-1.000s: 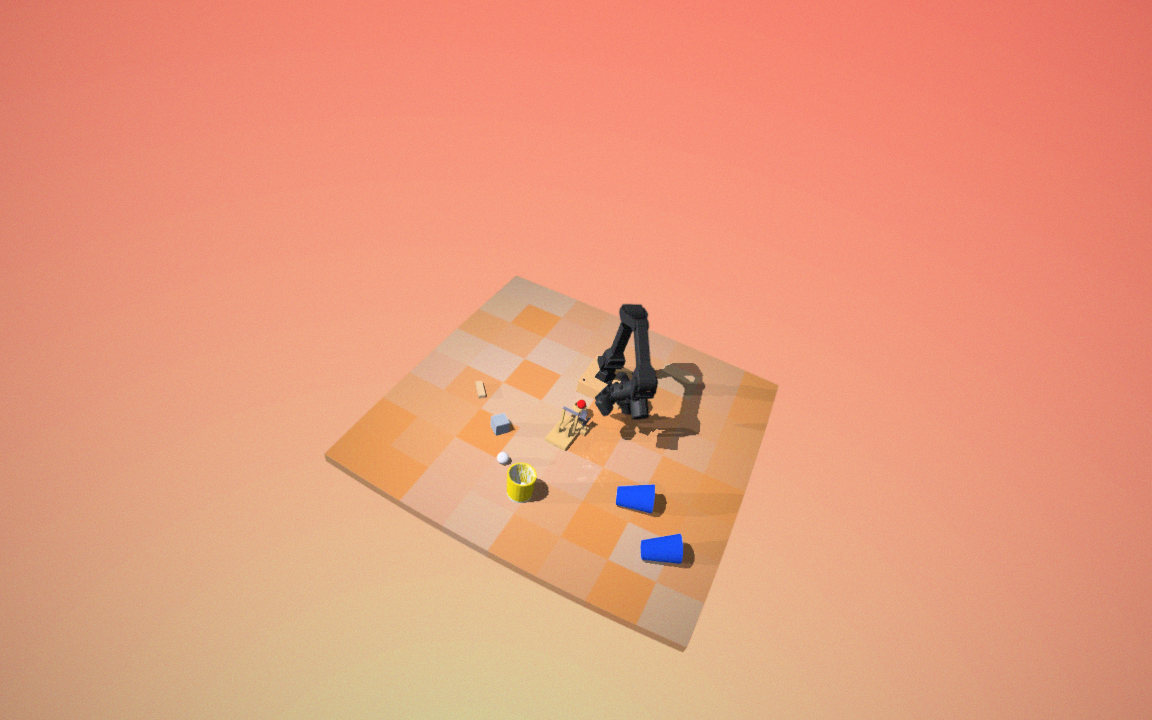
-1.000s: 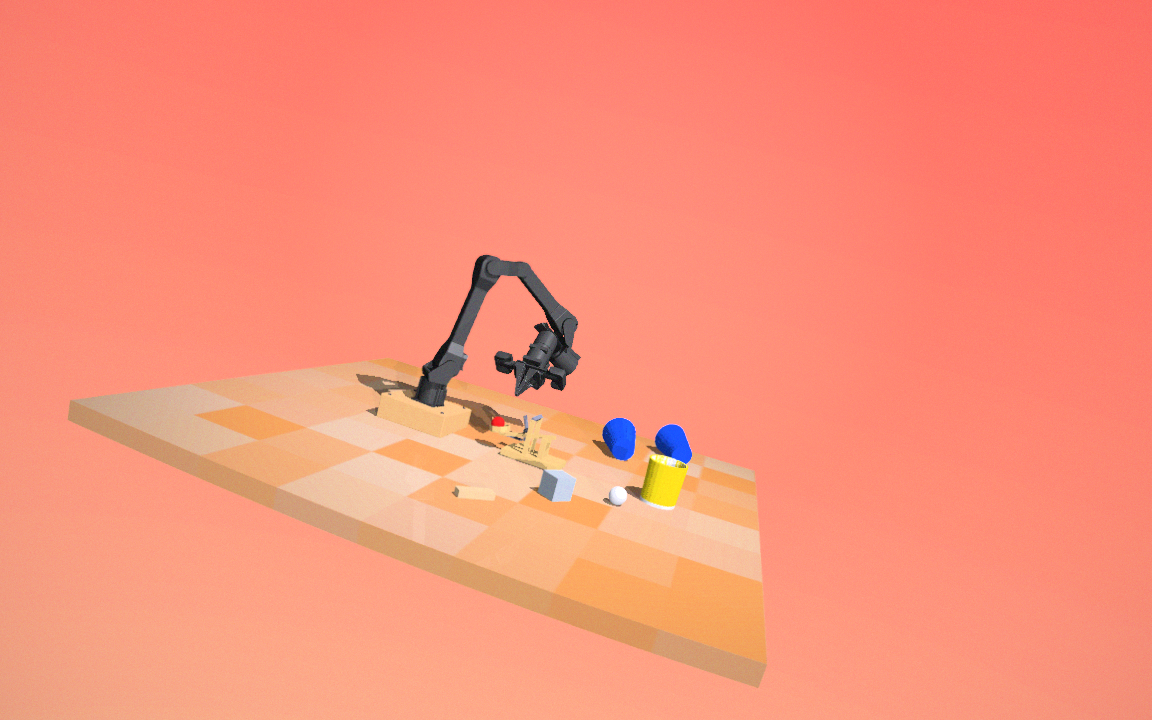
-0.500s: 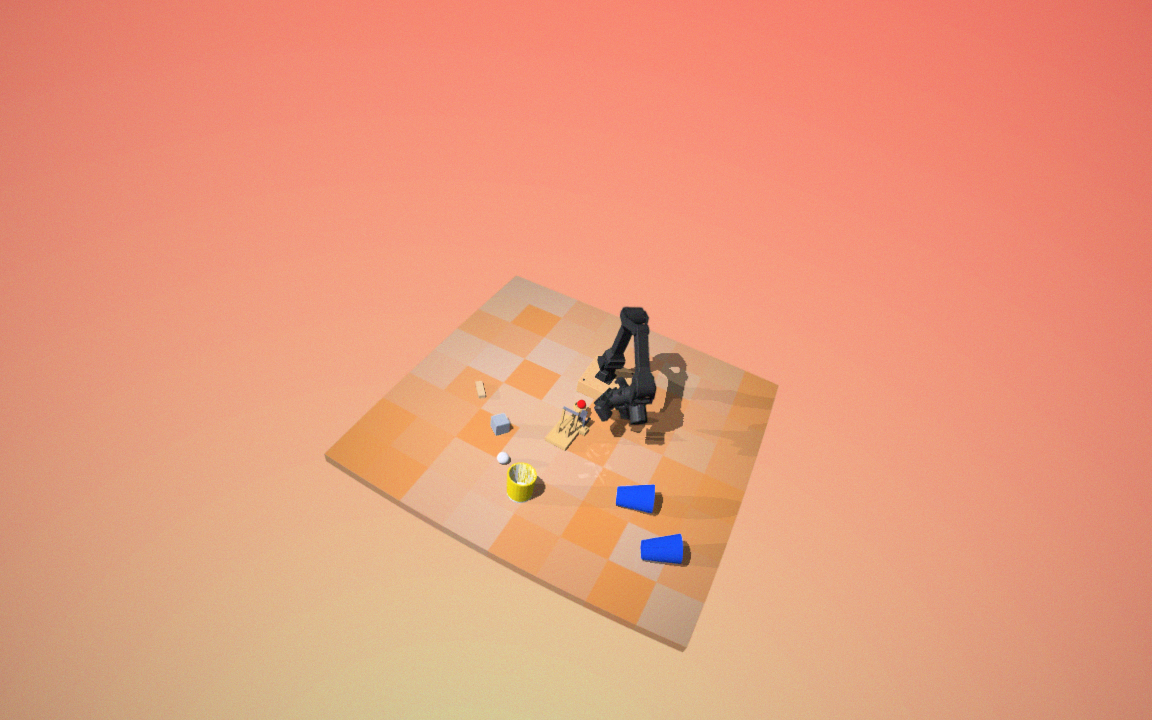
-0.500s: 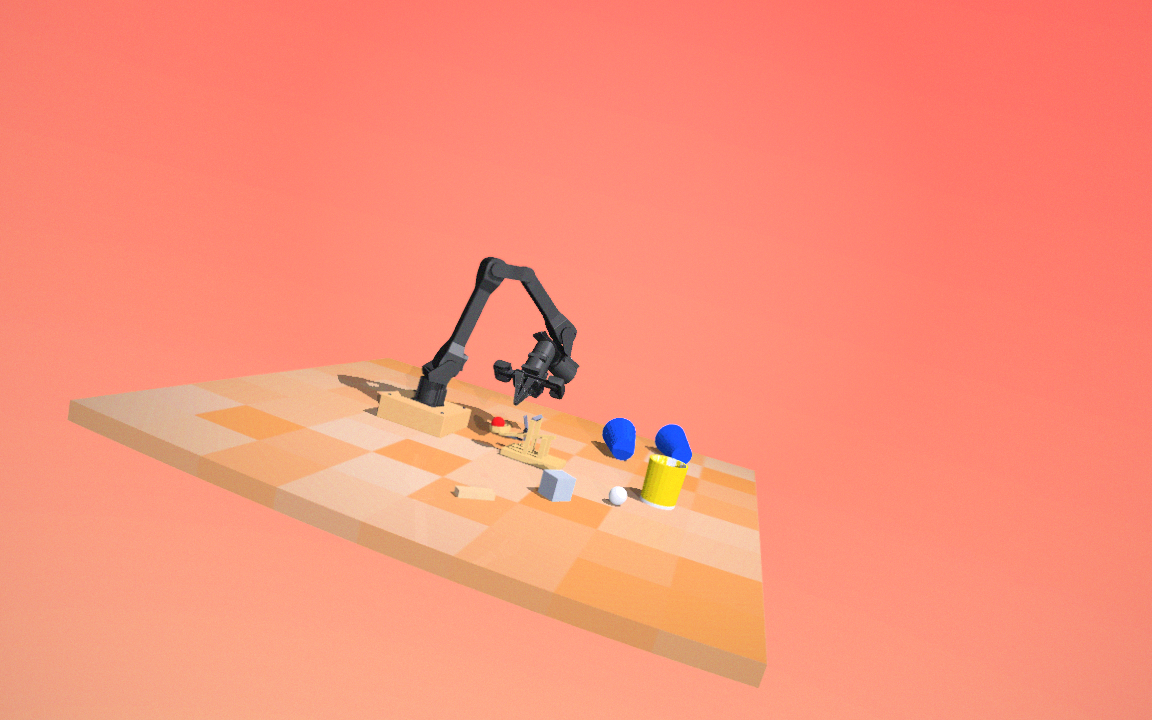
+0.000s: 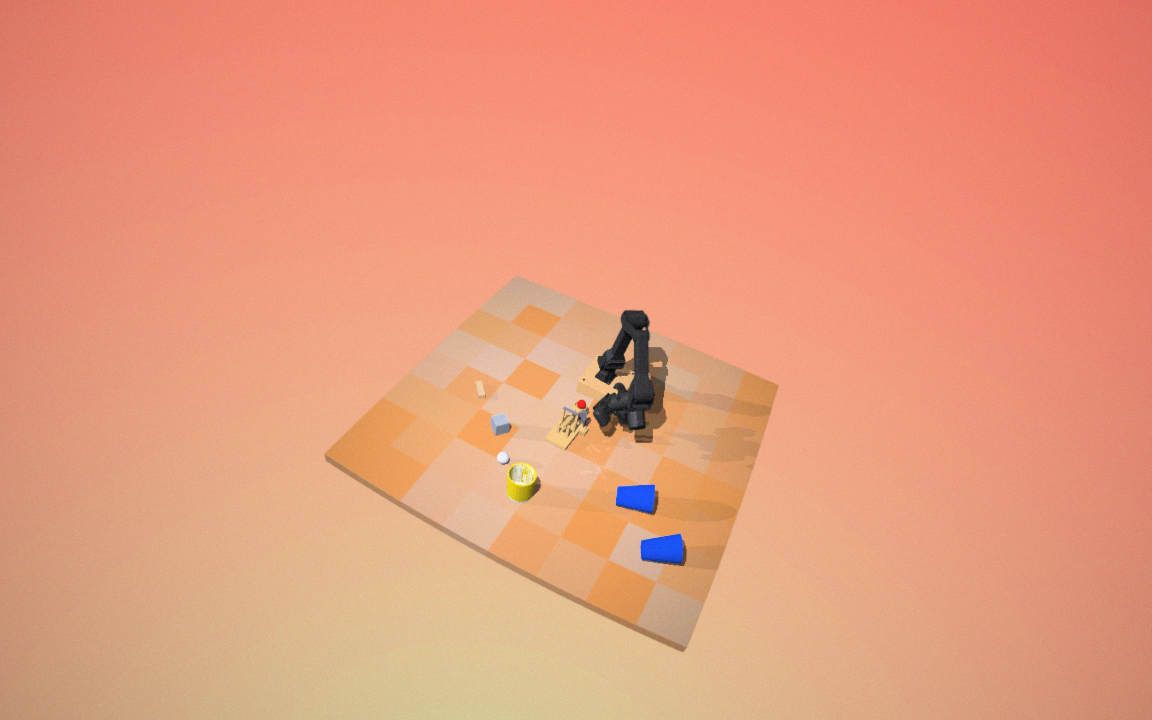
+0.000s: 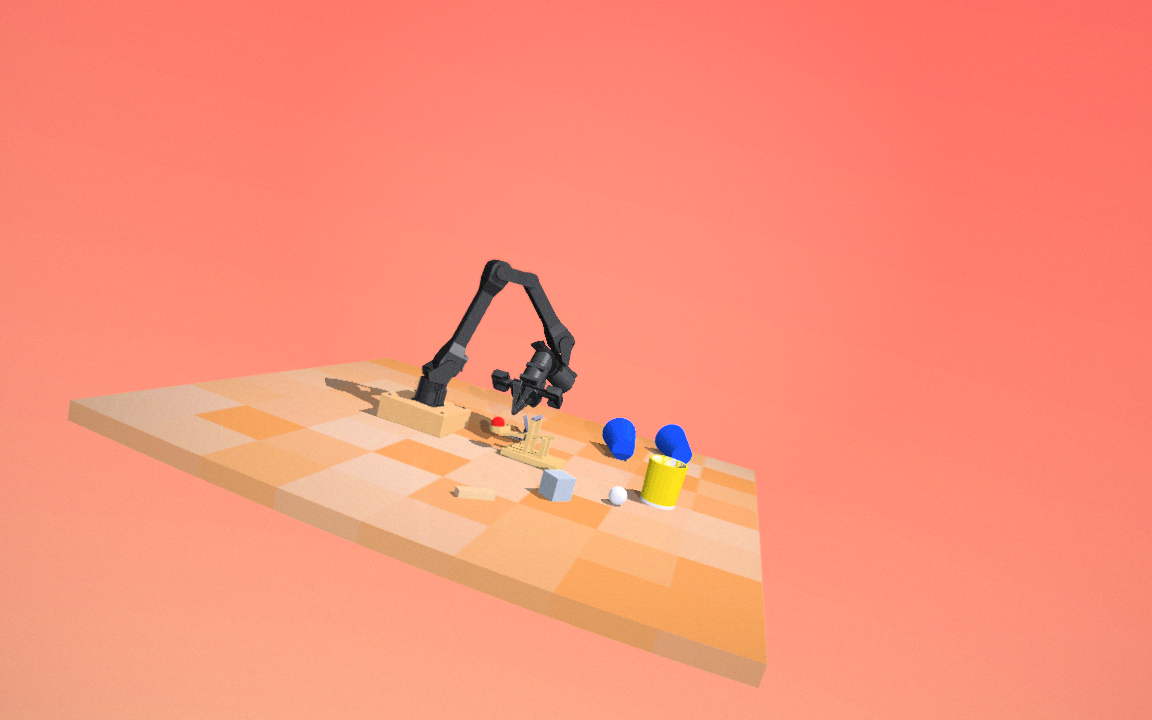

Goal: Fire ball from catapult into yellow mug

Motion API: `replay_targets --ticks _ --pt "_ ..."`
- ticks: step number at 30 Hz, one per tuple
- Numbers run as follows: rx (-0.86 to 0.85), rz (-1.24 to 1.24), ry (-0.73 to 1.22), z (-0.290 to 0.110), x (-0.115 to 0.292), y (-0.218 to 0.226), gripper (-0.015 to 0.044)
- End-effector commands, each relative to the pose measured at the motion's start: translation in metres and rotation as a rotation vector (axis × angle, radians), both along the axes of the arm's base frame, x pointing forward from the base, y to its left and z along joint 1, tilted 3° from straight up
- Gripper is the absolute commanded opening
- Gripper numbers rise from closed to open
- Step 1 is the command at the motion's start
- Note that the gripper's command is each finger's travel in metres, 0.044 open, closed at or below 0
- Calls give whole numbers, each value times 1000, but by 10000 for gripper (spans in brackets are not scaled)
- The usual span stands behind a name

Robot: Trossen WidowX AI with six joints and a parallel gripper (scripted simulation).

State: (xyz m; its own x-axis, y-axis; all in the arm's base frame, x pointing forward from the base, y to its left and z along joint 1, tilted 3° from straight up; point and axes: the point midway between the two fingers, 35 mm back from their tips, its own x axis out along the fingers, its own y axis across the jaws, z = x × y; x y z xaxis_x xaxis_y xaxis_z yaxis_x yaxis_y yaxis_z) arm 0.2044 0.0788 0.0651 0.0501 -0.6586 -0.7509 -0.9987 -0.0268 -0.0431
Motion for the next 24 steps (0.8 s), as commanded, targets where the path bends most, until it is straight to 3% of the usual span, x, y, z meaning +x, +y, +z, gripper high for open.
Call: replay_targets --ticks 1,24 --pt "-5 5 4 -7 0 -1 0" --pt "-6 5 4 -45 -1 -2 0"
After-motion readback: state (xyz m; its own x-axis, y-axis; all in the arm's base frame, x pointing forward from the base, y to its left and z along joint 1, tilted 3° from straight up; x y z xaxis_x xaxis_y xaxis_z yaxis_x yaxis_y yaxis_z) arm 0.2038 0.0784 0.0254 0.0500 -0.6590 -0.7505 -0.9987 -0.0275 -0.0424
